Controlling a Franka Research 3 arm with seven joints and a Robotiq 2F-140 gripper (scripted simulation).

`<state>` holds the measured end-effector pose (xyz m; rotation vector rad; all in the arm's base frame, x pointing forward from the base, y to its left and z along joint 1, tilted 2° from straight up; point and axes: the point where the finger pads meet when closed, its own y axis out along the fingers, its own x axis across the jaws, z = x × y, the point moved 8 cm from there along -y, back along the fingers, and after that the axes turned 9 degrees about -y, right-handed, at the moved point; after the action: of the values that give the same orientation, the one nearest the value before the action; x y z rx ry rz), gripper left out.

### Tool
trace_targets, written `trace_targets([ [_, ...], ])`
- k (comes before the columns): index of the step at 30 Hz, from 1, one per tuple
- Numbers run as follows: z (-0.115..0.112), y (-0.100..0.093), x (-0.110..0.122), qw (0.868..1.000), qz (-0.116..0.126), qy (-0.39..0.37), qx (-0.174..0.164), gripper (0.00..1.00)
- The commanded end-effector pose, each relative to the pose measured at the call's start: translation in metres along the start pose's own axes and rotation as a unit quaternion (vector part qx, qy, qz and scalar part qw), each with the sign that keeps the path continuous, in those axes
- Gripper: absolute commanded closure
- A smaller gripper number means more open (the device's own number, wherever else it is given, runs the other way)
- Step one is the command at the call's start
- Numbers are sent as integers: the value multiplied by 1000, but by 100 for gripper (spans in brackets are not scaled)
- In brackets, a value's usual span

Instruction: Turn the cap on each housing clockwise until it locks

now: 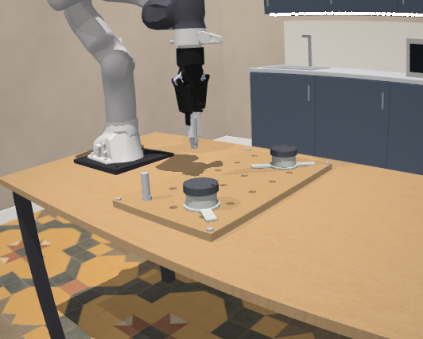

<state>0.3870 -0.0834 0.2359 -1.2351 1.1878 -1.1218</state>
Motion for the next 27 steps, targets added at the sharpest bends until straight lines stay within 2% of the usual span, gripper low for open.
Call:
trace_targets([
  [1,3,4,0,1000,-1,-4,5,90],
  [27,3,47,0,1000,-1,-4,5,90],
])
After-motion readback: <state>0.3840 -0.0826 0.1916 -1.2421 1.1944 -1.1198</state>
